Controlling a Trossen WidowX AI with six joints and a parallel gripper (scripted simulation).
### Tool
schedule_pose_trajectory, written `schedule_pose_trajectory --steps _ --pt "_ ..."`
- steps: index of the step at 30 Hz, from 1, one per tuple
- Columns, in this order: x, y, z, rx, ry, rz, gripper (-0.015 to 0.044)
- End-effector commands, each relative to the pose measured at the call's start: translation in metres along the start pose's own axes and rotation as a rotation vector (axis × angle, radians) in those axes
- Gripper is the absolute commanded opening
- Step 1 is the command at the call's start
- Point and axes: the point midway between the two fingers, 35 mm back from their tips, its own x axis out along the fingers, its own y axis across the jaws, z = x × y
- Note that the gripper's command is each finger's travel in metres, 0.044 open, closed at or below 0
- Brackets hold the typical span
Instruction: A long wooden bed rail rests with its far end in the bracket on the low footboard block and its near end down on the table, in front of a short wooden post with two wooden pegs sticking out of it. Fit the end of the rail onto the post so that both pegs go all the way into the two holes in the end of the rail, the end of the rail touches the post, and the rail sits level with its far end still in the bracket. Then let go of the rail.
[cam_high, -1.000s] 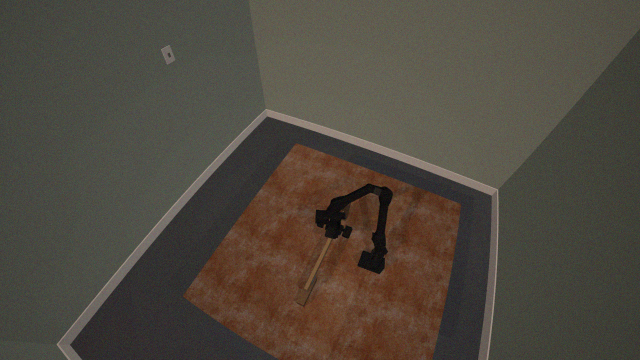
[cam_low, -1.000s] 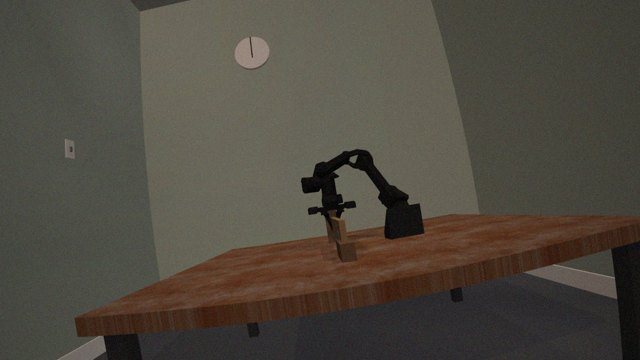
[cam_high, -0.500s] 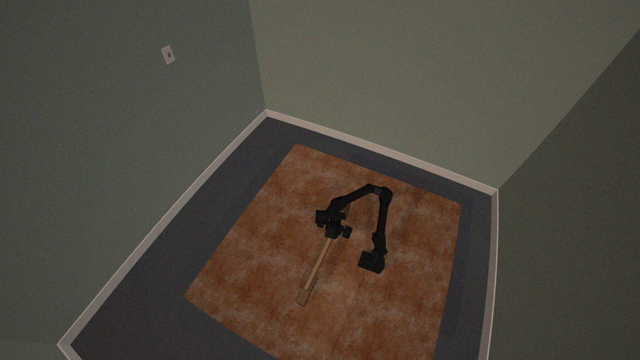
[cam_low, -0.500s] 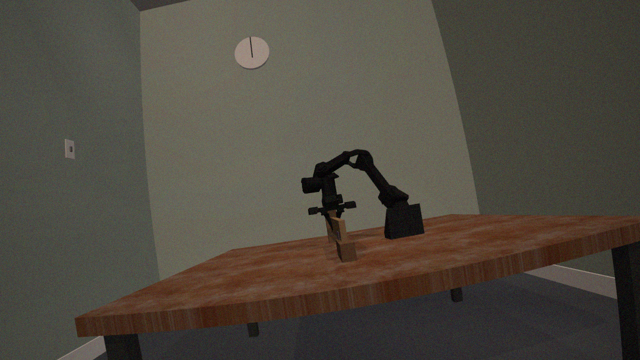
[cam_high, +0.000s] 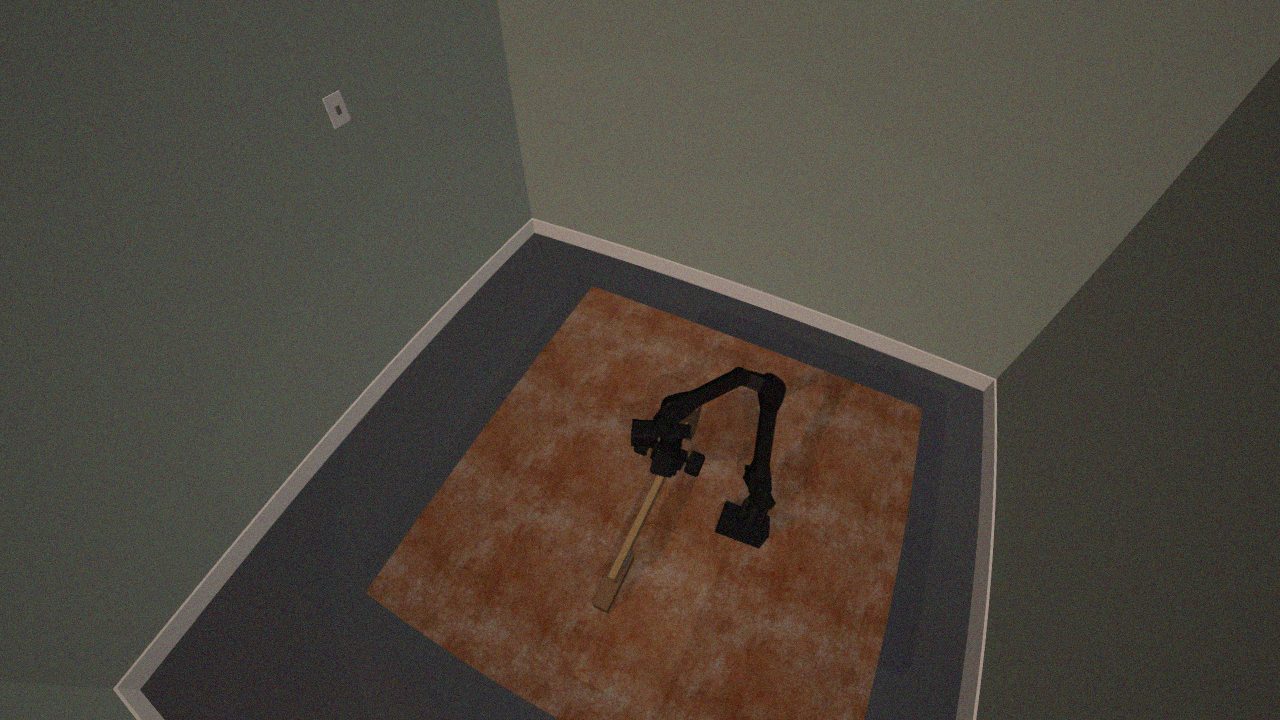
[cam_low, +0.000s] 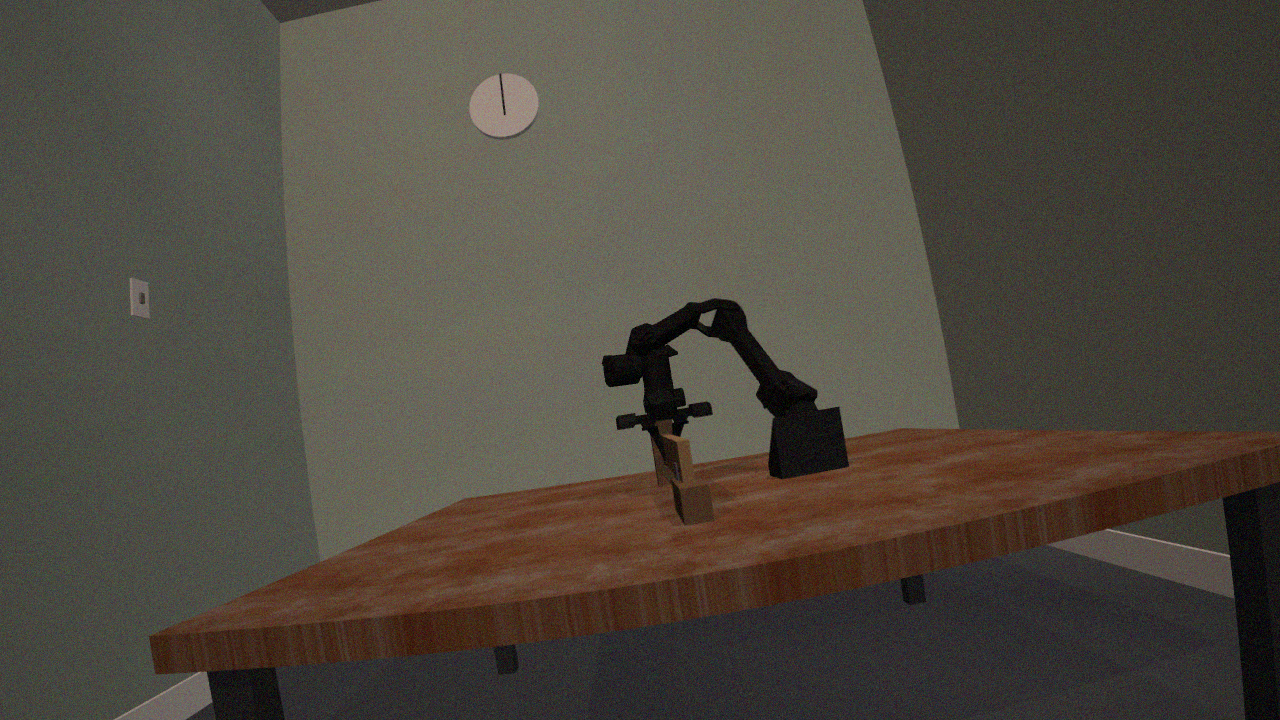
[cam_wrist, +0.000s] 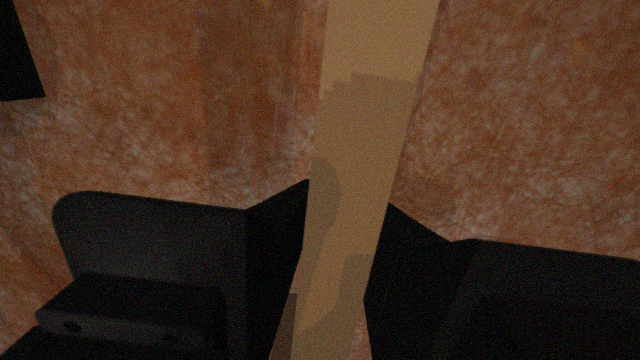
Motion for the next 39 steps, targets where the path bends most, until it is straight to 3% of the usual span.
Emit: schedule_pose_trajectory --steps 1,39 --pt "0.000 0.000 -0.001 -0.003 -0.001 -0.001 0.0000" --pt "-0.001 0.000 -0.013 -0.003 -0.001 -0.001 0.0000"
